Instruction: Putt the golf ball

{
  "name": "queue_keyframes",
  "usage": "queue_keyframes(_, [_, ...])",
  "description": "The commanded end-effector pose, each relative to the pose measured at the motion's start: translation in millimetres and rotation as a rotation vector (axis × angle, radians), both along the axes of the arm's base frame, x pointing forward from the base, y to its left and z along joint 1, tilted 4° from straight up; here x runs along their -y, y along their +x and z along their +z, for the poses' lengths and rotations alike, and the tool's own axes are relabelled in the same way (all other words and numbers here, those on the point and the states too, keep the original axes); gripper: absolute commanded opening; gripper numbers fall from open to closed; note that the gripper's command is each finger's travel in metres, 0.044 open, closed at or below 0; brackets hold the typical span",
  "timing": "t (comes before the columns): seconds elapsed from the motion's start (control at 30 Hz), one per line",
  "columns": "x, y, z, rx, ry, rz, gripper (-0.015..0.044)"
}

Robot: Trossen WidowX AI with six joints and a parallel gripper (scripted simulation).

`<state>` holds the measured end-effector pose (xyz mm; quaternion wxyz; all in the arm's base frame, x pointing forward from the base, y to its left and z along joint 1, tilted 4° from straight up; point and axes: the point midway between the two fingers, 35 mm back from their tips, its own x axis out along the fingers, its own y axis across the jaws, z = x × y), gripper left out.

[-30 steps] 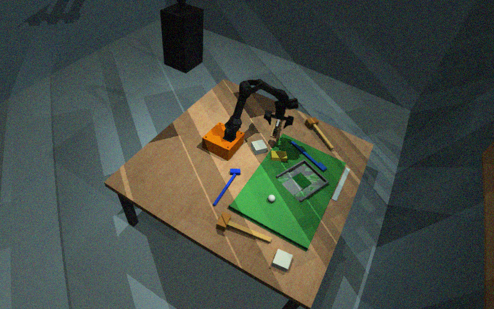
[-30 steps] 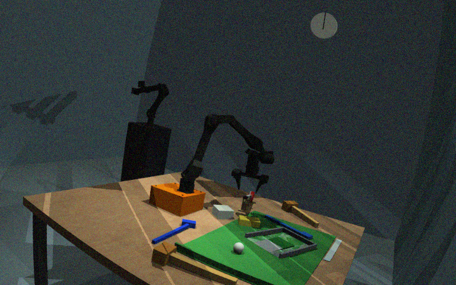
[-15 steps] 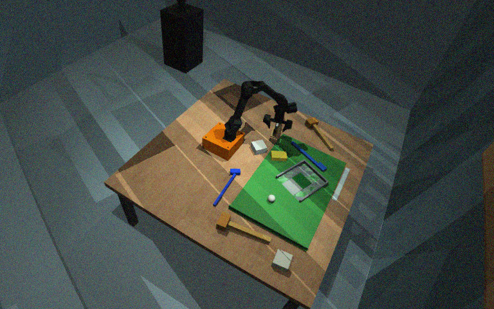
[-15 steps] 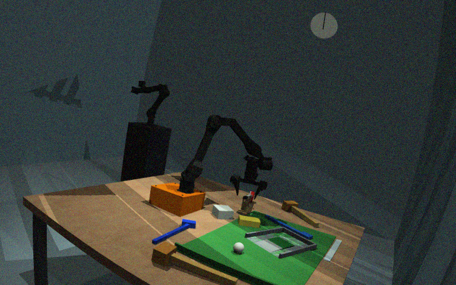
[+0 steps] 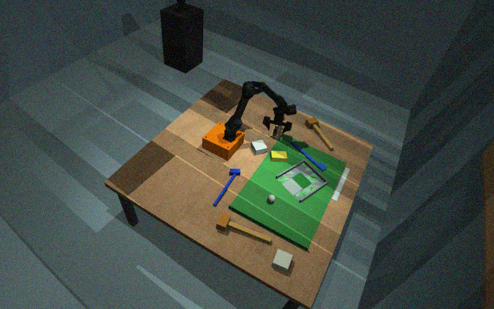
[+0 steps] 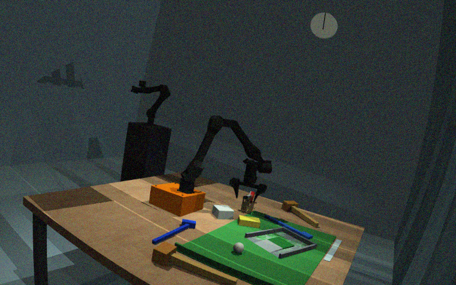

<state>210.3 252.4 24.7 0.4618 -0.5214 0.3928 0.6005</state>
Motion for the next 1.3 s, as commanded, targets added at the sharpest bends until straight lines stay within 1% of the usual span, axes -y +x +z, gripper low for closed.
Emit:
queue_keyframes(0.0, [2.7,-2.1,-11.7,-0.01,-0.017,-0.005,0.044])
queue_keyframes(0.17, [2.4,-2.5,-18.4,-0.01,-0.017,-0.005,0.044])
queue_keyframes(0.43, [2.4,-2.5,-18.7,-0.01,-0.017,-0.005,0.044])
queue_keyframes(0.93, [0.5,-1.7,-15.2,-0.007,-0.007,0.0,0.0046])
queue_keyframes(1.17, [0.5,-1.7,-15.2,-0.007,-0.007,0.0,0.0])
queue_keyframes(1.27, [0.2,-0.8,-8.9,-0.006,-0.007,0.0,0.0])
